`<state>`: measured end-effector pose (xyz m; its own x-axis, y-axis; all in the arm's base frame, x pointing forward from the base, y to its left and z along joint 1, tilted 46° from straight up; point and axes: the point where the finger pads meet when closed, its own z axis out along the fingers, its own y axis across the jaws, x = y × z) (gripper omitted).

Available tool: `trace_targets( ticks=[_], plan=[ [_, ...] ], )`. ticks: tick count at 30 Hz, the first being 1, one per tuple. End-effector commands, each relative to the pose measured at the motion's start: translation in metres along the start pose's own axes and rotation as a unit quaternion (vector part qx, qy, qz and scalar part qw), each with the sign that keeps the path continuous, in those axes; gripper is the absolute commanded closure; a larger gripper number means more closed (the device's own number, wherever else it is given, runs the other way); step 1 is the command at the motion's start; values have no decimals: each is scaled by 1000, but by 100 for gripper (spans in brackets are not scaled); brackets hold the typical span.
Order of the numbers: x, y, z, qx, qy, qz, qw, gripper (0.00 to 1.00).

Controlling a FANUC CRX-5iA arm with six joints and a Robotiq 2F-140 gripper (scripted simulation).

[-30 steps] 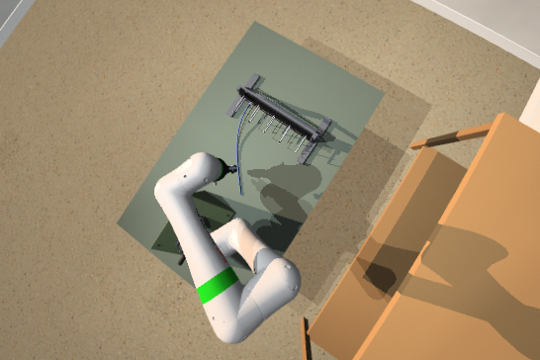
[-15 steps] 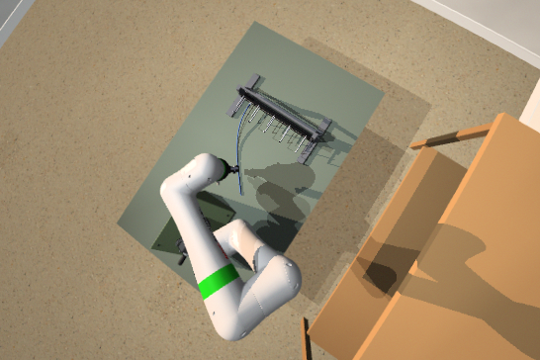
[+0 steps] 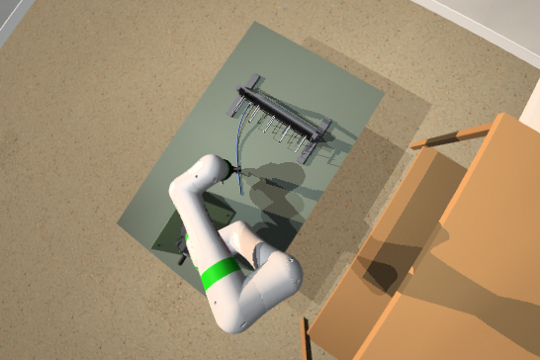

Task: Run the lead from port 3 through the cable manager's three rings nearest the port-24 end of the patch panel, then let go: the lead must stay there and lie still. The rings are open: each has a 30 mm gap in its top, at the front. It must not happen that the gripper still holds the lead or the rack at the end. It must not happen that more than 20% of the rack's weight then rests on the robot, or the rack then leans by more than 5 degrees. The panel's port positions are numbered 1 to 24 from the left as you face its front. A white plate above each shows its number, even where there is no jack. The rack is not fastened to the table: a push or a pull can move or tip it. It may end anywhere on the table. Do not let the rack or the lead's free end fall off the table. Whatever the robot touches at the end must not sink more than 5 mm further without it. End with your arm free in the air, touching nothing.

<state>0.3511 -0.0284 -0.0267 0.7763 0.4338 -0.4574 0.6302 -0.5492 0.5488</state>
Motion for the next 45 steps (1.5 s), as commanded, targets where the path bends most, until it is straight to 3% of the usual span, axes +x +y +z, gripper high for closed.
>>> trace_targets(
  ticks=[1, 17, 45],
  plan=[
    [0, 0, 11, 0, 0, 0, 1000, 80],
    [0, 0, 44, 0, 0, 0, 1000, 80],
    [0, 0, 47, 0, 0, 0, 1000, 80]
  ],
)
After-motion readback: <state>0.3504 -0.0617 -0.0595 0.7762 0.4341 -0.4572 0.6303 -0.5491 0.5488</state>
